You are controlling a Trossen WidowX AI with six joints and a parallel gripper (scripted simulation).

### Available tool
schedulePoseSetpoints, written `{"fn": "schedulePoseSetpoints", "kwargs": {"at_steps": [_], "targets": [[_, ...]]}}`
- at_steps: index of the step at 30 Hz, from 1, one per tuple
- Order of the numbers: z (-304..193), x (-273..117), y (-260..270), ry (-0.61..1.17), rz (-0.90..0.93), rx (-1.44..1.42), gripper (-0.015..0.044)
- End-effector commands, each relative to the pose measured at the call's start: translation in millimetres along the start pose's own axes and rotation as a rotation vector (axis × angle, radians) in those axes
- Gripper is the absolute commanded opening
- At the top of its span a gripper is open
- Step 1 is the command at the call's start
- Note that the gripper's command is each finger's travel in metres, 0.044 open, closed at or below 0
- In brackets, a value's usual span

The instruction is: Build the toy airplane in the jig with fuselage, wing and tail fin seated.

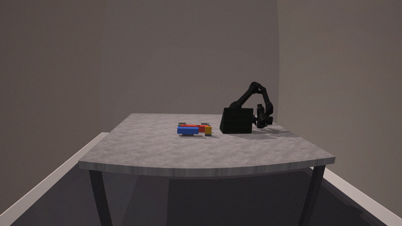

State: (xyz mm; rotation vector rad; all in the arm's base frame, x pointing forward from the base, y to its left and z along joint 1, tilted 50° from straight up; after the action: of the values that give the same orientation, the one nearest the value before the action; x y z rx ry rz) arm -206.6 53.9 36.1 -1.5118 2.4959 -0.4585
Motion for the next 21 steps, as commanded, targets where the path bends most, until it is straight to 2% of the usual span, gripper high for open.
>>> {"fn": "schedulePoseSetpoints", "kwargs": {"at_steps": [1,5,11,16,21], "targets": [[-1,0,0,-0.002,-0.005,0.008,0.0426],[-18,0,3,-0.072,-0.095,0.168,0.0440],[-51,-3,7,-0.282,-0.144,0.454,0.0440],[-81,-7,7,-0.468,-0.053,0.672,0.0440],[-112,-12,4,-0.612,0.153,0.891,0.0440]]}}
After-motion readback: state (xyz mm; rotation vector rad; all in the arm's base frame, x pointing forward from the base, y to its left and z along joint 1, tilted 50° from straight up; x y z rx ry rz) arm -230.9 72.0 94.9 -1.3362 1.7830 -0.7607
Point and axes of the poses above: the point midway between the two fingers, 35 mm back from their tips, its own x axis out along the fingers, its own y axis across the jaws, z = x × y, the point moved 10 cm from there along -x, back along the fingers, and after that the axes turned 1 degree about x, right-handed, at the moved point
